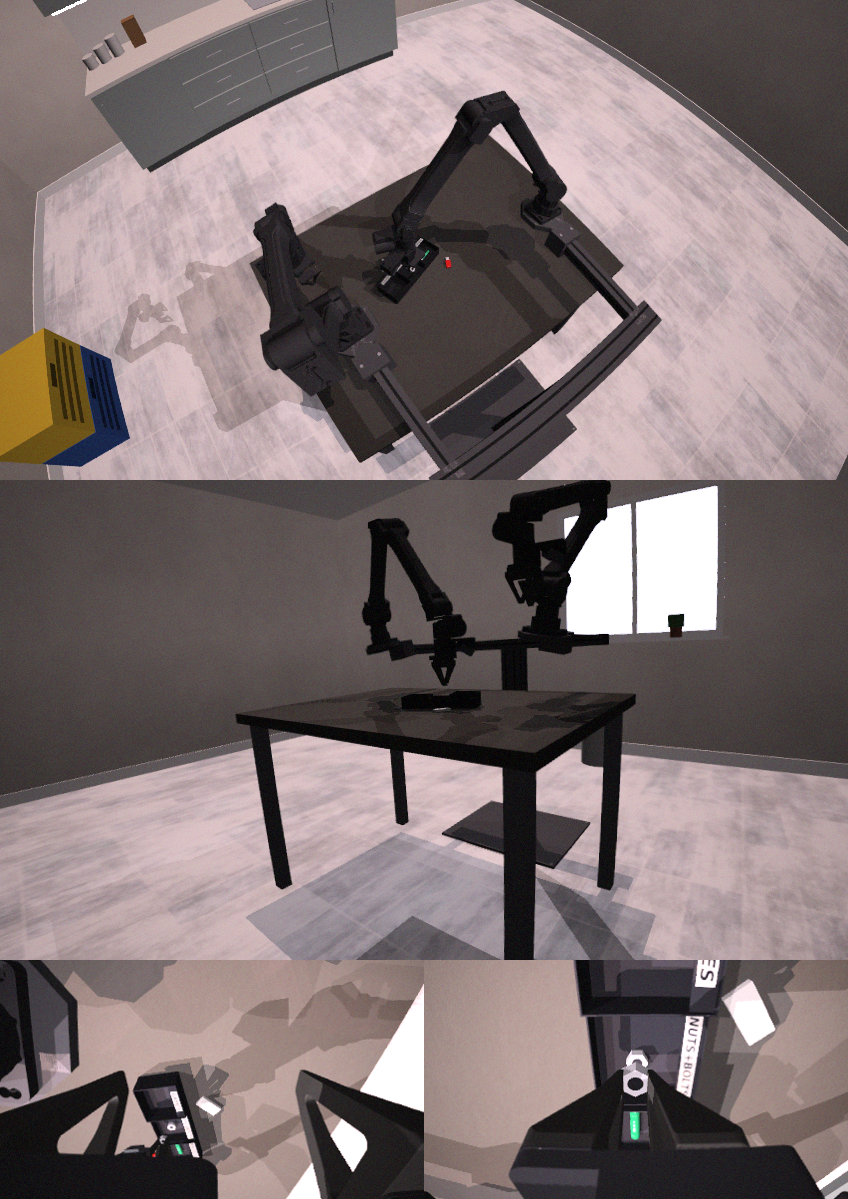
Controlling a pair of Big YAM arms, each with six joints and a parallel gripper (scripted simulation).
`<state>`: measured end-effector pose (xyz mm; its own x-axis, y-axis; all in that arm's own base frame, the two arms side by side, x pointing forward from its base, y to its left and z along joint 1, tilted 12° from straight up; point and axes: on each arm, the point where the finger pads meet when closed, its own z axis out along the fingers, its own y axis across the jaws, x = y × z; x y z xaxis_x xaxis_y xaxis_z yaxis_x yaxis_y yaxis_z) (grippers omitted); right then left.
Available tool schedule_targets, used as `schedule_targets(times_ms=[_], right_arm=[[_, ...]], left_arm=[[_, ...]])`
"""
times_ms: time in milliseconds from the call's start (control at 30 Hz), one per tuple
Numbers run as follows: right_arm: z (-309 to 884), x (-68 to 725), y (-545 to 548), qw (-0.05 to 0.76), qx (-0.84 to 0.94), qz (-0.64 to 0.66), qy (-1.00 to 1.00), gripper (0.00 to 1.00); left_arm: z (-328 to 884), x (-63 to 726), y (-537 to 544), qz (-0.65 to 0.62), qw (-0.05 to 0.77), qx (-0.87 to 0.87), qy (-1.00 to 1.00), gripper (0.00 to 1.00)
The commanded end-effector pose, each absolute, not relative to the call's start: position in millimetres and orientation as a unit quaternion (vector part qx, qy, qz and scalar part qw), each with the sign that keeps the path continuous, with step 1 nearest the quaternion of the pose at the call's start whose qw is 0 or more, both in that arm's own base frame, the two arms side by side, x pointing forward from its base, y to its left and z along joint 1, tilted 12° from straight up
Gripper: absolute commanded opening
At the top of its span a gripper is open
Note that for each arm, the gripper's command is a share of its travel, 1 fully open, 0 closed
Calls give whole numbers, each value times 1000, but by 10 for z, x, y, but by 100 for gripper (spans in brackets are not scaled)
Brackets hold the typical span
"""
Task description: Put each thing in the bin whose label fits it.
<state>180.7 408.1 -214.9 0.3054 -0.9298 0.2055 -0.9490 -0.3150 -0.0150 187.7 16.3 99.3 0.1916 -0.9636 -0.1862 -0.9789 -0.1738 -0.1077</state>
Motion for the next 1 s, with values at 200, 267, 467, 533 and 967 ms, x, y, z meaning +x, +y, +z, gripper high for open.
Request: schedule_targets(times_ms=[200,267,467,533,967], right_arm=[[-2248,1767,3996,64,812,89,-573,11],[-2239,1791,4044,60,812,88,-574,11],[-2336,1897,4123,48,809,84,-579,11],[-2336,1897,4123,48,809,84,-579,11],[-2586,1919,4118,44,810,84,-578,11]], left_arm=[[1003,1904,172,30,106,-764,636,100],[1003,1904,172,30,106,-764,636,100],[1003,1904,172,30,106,-764,636,100],[1003,1904,172,30,106,-764,636,100],[1003,1904,172,30,106,-764,636,100]])
